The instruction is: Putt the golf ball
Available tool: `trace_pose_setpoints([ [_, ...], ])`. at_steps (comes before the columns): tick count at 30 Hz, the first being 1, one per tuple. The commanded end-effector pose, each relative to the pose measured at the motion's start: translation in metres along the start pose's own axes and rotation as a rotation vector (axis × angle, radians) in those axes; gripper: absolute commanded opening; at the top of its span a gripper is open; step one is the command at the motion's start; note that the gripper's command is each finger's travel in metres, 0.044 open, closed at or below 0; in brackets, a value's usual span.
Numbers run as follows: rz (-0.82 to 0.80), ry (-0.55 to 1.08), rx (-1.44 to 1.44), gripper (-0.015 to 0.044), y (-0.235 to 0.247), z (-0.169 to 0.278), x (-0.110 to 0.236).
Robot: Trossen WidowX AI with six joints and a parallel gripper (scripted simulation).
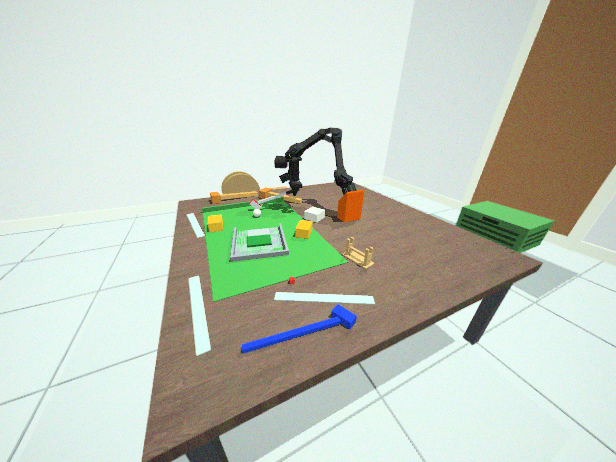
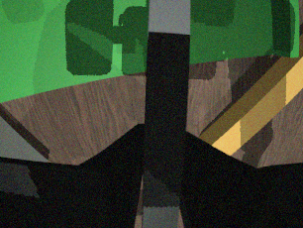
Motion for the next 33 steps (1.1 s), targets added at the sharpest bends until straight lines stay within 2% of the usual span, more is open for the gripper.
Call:
trace_pose_setpoints([
  [1, 0.000, 0.001, 0.001, 0.0000, 0.001, 0.000, 0.000],
  [3, -0.005, 0.001, 0.000, 0.0000, 0.010, -0.001, -0.001],
  [13, -0.010, -0.004, 0.000, 0.0000, 0.134, 0.009, 0.001],
  [20, -0.011, -0.005, 0.001, 0.0000, 0.137, 0.009, 0.006],
  [30, -0.012, -0.003, 0.001, 0.0000, 0.136, 0.009, 0.057],
  [33, -0.012, -0.004, 0.001, 0.0000, 0.136, 0.010, 0.061],
])
Point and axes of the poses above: the point midway between the two fingers, 35 mm back from their tips, its own x axis back along the fingers, its own y axis across the jaws, z = x × y, the point moved 2 cm from there along x, back along the fingers, and after that the axes turned 4 degrees about -x, right-handed, at the moved point
